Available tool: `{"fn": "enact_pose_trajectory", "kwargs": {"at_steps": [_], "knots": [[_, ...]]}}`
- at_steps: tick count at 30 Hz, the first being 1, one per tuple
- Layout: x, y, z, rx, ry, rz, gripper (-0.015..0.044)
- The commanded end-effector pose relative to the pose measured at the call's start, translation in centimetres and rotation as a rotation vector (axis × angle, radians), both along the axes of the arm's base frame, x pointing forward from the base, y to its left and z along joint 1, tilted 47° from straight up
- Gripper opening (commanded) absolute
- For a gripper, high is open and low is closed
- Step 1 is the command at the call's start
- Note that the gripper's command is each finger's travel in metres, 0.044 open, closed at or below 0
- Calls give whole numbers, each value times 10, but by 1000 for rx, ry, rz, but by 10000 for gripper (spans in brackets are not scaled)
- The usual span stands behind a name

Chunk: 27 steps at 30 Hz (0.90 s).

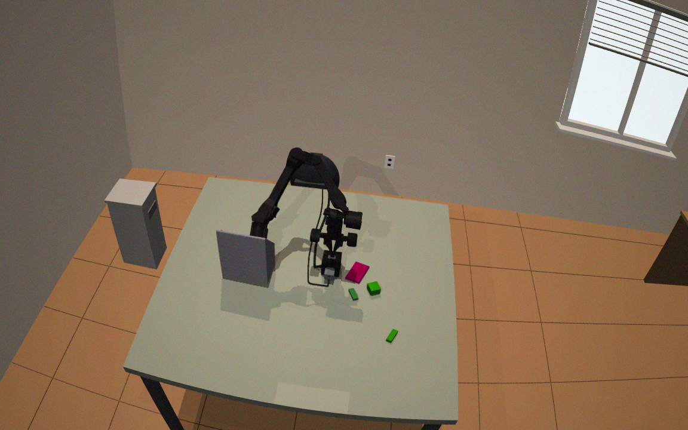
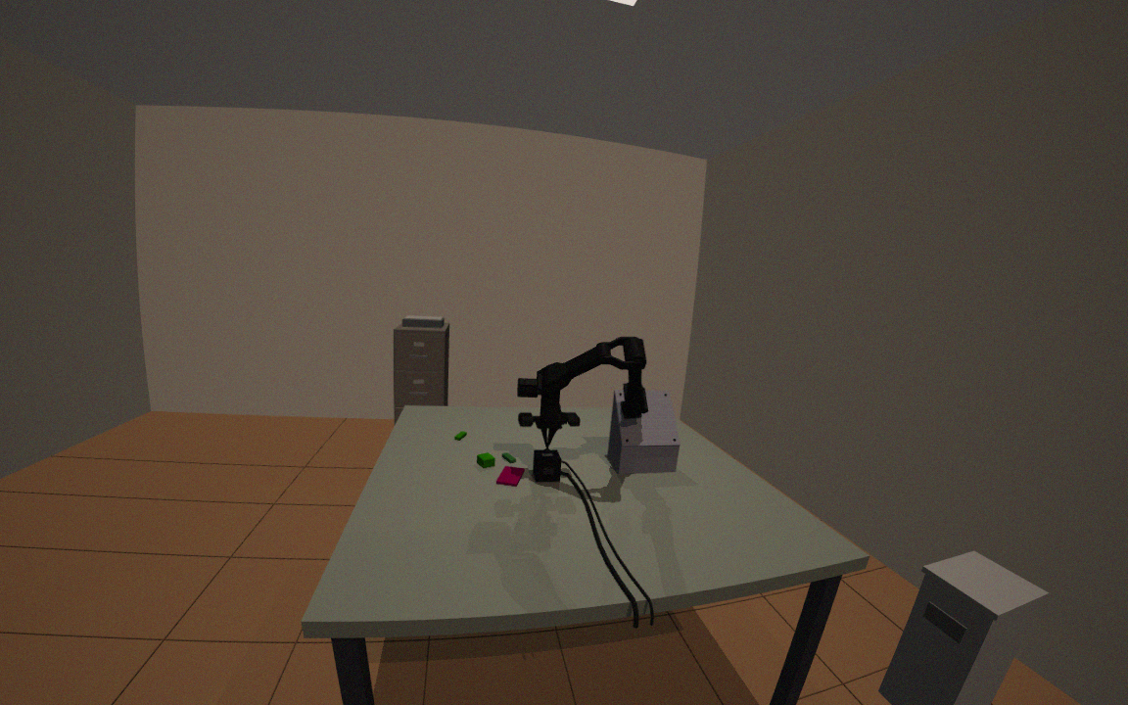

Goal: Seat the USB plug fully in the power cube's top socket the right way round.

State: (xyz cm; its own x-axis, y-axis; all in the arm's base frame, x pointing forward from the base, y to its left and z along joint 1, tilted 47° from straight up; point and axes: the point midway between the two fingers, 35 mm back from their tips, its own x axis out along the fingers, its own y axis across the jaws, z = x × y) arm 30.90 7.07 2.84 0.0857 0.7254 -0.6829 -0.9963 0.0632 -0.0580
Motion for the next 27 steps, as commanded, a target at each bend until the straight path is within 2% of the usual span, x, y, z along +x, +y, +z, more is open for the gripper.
{"fn": "enact_pose_trajectory", "kwargs": {"at_steps": [1, 27], "knots": [[0, -1, 0, 0, -2, 0, 0], [-1, -10, 9, -1, 0, 0, 0]]}}
